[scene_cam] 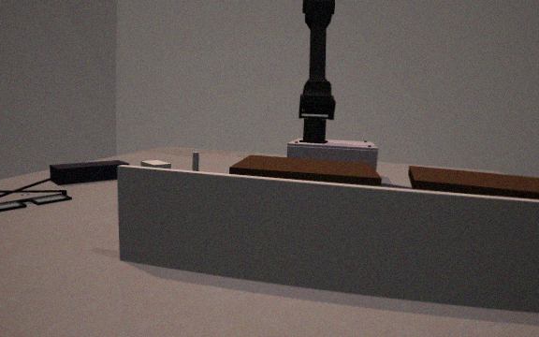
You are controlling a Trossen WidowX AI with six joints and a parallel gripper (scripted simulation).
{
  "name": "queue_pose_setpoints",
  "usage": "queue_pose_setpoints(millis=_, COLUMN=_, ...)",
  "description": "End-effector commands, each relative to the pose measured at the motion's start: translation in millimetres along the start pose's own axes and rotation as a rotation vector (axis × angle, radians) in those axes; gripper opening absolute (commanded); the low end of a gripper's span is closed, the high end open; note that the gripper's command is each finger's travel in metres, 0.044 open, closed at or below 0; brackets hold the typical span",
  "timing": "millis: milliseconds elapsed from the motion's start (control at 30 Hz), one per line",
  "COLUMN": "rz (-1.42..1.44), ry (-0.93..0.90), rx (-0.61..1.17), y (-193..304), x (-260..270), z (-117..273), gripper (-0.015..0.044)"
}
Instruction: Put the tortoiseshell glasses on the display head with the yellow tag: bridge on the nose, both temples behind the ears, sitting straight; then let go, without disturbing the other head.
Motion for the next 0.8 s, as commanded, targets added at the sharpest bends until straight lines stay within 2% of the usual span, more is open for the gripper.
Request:
queue_pose_setpoints(millis=0, rz=0.0, ry=0.0, rx=0.0, y=0.0, x=0.0, z=0.0, gripper=0.0426)
queue_pose_setpoints(millis=233, rz=0.0, ry=0.0, rx=0.0, y=0.0, x=0.0, z=0.0, gripper=0.044)
queue_pose_setpoints(millis=367, rz=-0.026, ry=0.026, rx=-0.037, y=-20.6, x=0.2, z=-2.6, gripper=0.0335)
queue_pose_setpoints(millis=533, rz=-0.117, ry=0.07, rx=-0.176, y=-86.1, x=8.3, z=-9.3, gripper=0.0204)
queue_pose_setpoints(millis=767, rz=-0.349, ry=-0.032, rx=-0.393, y=-181.7, x=48.0, z=-13.2, gripper=0.02)
Point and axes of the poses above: the point midway between the two fingers, 35 mm back from their tips, its own z axis back along the fingers, its own x axis across the jaws, y = z × x, the point moved 7 cm from there along z, back along the fingers, and after that the axes turned 11 degrees about z, right-handed, at the moved point
